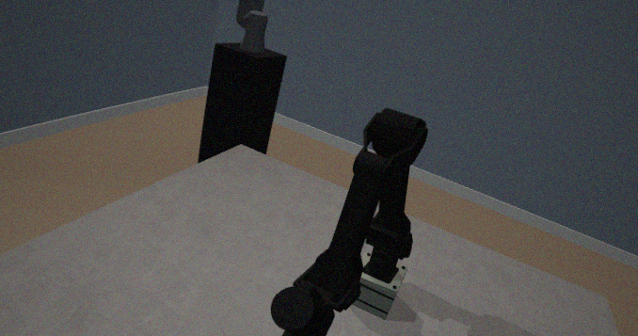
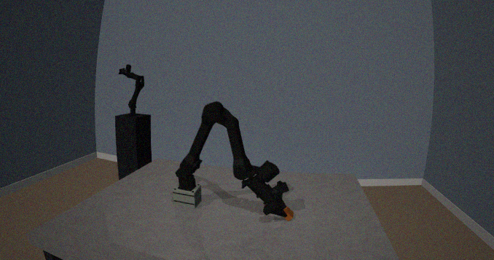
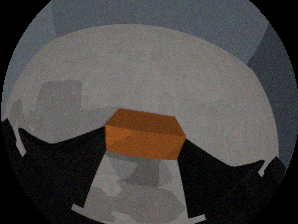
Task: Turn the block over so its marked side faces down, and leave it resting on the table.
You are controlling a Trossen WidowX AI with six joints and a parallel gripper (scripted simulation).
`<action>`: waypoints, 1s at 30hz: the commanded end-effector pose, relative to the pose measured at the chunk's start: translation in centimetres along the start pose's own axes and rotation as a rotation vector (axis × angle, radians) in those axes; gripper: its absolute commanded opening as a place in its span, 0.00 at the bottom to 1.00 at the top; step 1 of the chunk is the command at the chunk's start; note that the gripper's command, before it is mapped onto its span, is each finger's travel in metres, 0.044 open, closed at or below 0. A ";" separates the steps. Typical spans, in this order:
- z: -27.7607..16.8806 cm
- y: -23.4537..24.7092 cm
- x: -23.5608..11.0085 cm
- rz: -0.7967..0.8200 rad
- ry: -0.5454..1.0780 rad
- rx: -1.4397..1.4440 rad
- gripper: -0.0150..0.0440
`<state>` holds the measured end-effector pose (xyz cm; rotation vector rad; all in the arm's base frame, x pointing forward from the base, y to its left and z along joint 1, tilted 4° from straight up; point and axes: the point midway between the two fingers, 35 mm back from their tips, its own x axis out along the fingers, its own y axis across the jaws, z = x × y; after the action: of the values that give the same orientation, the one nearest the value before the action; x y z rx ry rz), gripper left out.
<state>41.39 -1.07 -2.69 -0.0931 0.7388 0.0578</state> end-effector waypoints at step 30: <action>-2.4 0.2 -1.1 0.004 -0.379 -0.013 0.25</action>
<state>39.18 -1.22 -3.76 -0.0919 0.3775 0.0779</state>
